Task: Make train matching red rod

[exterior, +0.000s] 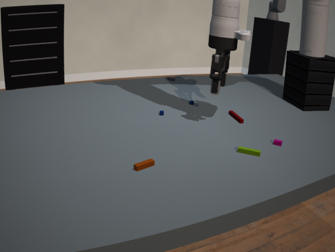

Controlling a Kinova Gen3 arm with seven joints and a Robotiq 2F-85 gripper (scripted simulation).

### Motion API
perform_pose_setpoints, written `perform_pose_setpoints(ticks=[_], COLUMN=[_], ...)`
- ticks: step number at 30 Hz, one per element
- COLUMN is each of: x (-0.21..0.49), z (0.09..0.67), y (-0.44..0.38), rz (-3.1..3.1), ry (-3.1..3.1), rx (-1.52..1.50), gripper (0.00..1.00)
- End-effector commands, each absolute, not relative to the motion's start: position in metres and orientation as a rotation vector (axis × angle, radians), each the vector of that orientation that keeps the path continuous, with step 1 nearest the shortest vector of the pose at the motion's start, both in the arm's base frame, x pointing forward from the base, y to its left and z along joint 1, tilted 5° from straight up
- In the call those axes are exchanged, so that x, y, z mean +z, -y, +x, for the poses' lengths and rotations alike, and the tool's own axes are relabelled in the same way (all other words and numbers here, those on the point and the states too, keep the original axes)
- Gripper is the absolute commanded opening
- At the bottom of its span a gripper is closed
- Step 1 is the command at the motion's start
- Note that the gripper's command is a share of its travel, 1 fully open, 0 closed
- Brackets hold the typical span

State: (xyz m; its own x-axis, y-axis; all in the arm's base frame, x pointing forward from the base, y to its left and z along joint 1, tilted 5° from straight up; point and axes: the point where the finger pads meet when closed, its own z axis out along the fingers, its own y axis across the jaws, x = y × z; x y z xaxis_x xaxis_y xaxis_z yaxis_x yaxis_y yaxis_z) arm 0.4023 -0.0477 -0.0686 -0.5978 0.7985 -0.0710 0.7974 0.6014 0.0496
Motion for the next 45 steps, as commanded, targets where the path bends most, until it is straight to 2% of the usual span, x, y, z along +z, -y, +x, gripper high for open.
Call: perform_pose_setpoints(ticks=[1,45], x=[-0.0680,-0.0677], z=[0.4028,0.4084], y=[0.0477,0.0444], rz=[1.365,1.450], ry=[-2.733,-2.689], rx=[0.020,0.026], gripper=[1.00,1.00])
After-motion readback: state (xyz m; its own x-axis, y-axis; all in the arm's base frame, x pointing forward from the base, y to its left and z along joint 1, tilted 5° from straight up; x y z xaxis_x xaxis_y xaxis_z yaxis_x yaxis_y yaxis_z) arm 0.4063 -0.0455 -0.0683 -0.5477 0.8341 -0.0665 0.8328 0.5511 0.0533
